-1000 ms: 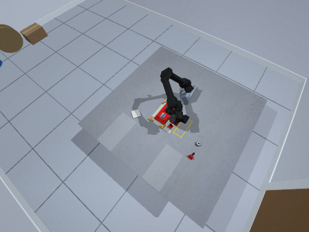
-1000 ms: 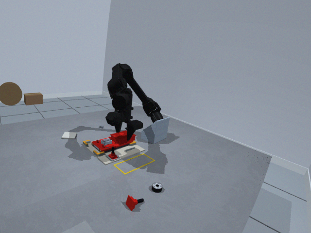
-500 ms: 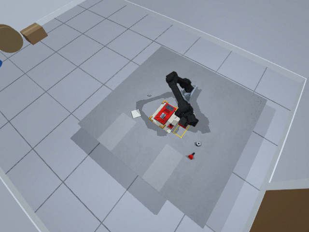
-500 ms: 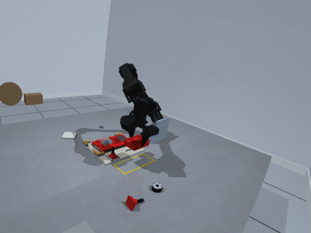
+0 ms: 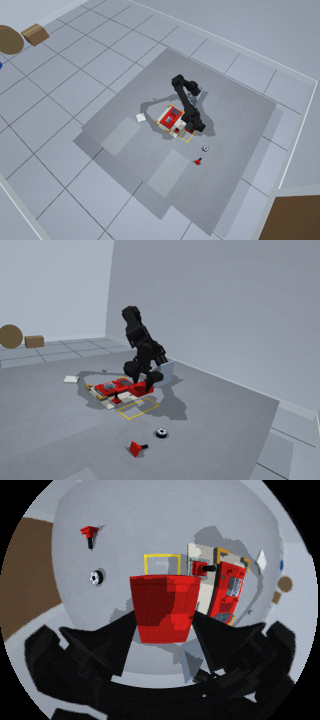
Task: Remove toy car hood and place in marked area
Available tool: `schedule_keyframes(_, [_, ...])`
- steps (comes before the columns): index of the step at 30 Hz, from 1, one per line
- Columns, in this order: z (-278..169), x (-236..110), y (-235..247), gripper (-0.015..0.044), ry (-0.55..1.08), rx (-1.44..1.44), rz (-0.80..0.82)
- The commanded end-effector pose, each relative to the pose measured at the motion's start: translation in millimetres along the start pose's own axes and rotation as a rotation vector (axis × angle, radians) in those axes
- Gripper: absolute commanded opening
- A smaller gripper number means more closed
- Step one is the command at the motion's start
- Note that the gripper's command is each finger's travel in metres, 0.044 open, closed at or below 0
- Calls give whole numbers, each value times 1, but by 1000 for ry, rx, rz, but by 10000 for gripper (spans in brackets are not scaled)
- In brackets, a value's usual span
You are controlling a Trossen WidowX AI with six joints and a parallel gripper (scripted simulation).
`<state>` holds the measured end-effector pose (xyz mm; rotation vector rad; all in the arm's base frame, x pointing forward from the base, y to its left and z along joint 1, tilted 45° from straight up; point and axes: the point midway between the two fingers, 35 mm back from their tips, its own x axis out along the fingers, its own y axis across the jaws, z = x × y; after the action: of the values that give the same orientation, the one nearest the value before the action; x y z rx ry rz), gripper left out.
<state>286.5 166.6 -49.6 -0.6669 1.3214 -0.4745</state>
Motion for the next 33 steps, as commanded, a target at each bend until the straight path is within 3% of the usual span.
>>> schedule_keyframes(1, [0,5,-1,0,0,-8,-5])
schedule_keyframes(33, [0,36,-1,0,0,-7,-5])
